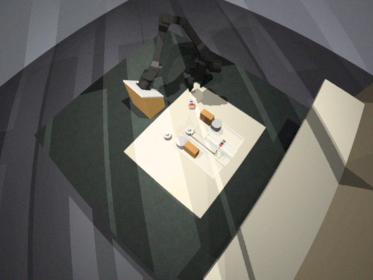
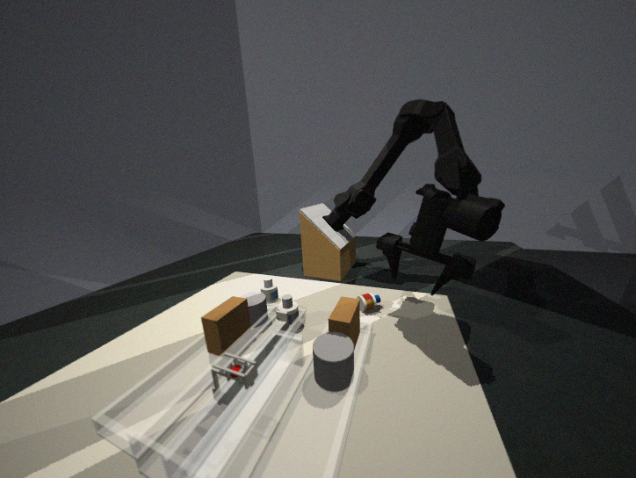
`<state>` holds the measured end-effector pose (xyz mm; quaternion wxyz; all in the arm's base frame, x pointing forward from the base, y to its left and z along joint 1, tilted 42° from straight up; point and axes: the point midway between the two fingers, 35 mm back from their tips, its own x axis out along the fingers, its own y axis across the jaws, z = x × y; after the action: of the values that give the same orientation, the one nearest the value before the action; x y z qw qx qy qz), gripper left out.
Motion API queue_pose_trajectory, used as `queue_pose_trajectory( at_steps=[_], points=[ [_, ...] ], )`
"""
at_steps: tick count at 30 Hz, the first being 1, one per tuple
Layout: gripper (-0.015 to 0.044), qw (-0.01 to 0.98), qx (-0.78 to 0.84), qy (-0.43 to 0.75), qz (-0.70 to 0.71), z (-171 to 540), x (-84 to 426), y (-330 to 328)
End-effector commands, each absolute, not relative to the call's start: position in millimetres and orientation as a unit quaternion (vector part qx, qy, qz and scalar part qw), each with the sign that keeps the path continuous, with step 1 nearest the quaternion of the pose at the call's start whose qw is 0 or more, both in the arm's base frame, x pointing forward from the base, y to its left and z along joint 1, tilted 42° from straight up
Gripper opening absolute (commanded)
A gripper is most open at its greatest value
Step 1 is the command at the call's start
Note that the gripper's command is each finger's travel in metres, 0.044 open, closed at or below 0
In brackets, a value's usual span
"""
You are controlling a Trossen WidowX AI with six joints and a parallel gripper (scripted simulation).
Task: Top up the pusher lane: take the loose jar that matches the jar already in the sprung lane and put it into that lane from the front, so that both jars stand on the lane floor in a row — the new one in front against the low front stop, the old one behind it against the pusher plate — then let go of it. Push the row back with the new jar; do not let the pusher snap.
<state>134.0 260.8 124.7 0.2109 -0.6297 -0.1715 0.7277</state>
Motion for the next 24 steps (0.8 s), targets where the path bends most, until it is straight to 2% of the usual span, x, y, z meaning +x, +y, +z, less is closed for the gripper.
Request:
queue_pose_trajectory(
  at_steps=[1, 5, 13, 16, 24],
  points=[
    [0.0426, 0.213, -0.63, -0.17, 0.727, 124.4, 135.1, 260.8],
    [0.044, 0.261, -0.64, -0.125, 0.712, 118.6, 163.4, 259.3],
    [0.044, 0.486, -0.578, 0.106, 0.647, 104.1, 265.4, 204.9],
    [0.044, 0.54, -0.54, 0.172, 0.622, 94.8, 287.9, 181.8],
    [0.044, 0.657, -0.273, 0.445, 0.543, 16.9, 307.7, 84.2]
  ],
)
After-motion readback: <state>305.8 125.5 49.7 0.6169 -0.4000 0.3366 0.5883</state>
